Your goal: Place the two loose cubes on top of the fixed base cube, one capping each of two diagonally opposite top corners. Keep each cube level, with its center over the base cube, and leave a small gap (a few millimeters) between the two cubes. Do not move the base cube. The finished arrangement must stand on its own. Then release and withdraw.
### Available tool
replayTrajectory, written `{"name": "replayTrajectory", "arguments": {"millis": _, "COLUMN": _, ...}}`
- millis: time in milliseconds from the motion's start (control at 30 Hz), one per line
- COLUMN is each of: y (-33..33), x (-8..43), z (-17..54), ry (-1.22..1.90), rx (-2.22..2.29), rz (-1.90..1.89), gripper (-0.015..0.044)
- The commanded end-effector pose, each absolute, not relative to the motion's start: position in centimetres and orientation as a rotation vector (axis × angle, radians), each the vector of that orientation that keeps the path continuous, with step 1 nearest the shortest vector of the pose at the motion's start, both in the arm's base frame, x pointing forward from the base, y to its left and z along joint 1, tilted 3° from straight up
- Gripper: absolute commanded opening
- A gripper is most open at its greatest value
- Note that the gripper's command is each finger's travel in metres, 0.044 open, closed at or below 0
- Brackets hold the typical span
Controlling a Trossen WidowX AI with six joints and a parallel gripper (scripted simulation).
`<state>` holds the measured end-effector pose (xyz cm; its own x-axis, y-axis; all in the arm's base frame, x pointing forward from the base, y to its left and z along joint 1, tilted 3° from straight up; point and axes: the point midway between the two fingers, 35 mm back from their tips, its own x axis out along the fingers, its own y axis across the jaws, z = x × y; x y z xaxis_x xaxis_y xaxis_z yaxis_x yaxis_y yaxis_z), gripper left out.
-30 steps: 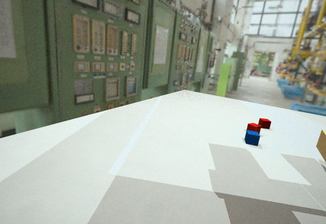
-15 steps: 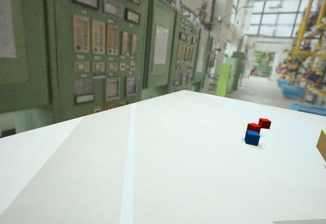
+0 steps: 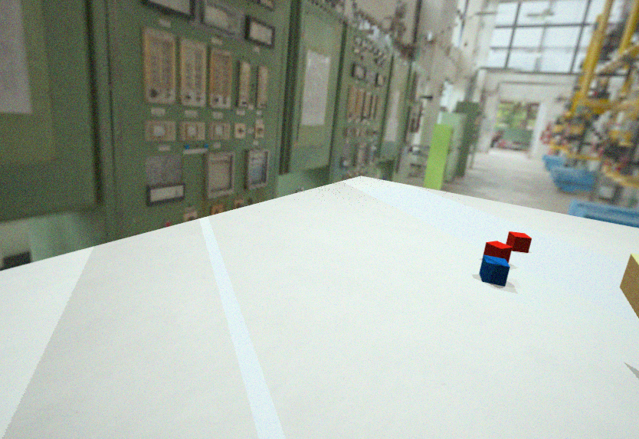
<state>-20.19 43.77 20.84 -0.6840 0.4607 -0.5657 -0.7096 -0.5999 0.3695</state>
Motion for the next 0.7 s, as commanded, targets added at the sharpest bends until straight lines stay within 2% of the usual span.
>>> {"name": "replayTrajectory", "arguments": {"millis": 0, "y": 44.9, "x": -15.0, "z": 19.8, "ry": 0.744, "rx": -0.580, "rz": 2.156, "gripper": 0.0265}}
{"name": "replayTrajectory", "arguments": {"millis": 333, "y": 45.0, "x": -1.3, "z": 17.7, "ry": 0.724, "rx": -0.649, "rz": 1.877, "gripper": 0.0265}}
{"name": "replayTrajectory", "arguments": {"millis": 667, "y": 40.9, "x": 11.1, "z": 15.8, "ry": 0.755, "rx": -0.727, "rz": 1.615, "gripper": 0.0265}}
